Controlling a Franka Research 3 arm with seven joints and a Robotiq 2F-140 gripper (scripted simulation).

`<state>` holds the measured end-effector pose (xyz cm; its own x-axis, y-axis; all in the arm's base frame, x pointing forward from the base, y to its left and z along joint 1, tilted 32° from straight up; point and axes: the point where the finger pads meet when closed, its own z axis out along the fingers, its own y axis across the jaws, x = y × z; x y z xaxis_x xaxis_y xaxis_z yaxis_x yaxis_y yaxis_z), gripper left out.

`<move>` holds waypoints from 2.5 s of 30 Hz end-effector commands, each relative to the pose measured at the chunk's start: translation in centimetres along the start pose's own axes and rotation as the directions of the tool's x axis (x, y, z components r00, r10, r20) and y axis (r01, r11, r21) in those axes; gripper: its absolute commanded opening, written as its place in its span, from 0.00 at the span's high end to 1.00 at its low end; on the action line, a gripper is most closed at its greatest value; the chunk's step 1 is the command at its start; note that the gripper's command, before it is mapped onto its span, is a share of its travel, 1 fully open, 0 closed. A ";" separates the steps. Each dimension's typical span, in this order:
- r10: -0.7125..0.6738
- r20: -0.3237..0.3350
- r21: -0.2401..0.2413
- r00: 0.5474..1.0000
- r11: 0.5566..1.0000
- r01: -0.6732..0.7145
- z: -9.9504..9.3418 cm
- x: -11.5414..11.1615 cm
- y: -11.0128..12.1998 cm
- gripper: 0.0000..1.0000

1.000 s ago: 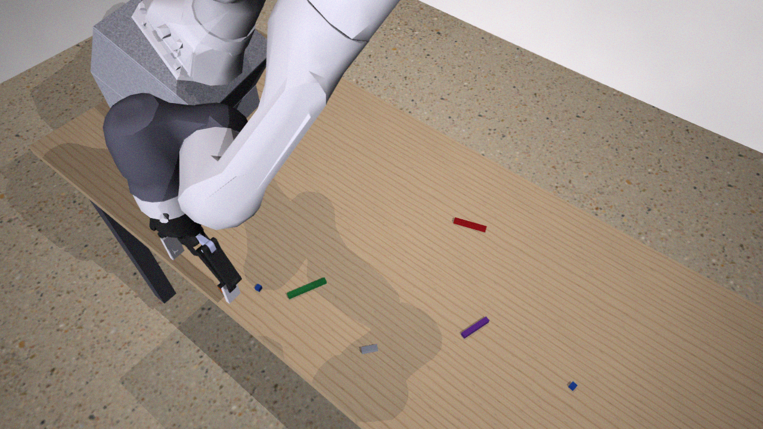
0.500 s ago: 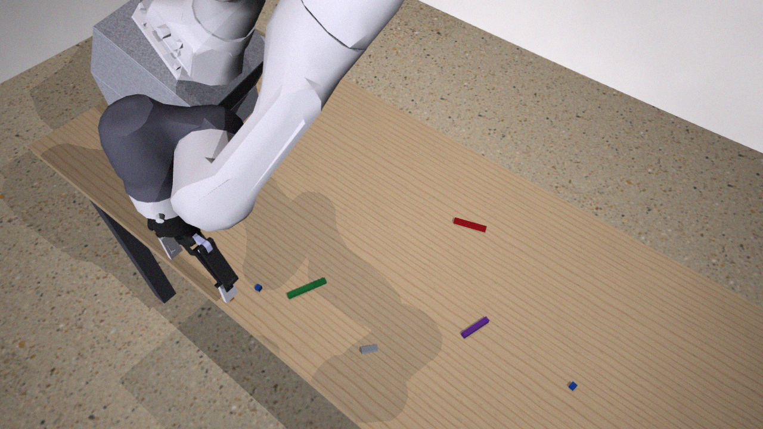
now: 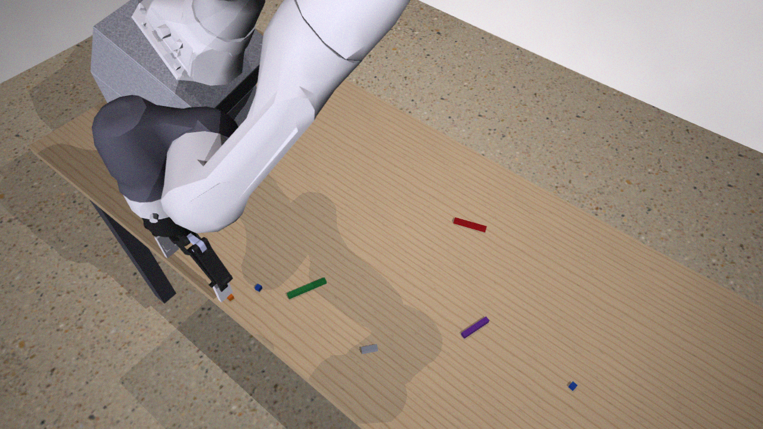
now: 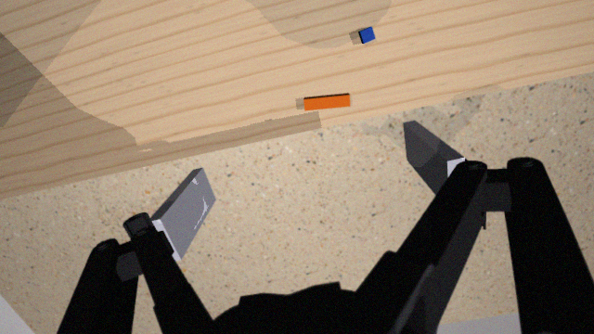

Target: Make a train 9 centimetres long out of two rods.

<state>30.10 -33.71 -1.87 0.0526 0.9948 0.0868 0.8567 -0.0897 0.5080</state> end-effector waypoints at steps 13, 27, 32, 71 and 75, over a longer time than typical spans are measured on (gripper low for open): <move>0.009 -0.008 -0.011 1.000 1.000 -0.009 0.8 -0.4 -1.4 0.00; 0.010 -0.008 -0.012 1.000 1.000 -0.010 0.9 -0.4 -1.6 0.00; 0.010 -0.008 -0.012 1.000 1.000 -0.010 0.9 -0.4 -1.6 0.00; 0.010 -0.008 -0.012 1.000 1.000 -0.010 0.9 -0.4 -1.6 0.00; 0.010 -0.008 -0.012 1.000 1.000 -0.010 0.9 -0.4 -1.6 0.00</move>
<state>29.18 -33.84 -3.48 0.0605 0.9929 0.1022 0.8509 -0.1048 0.5148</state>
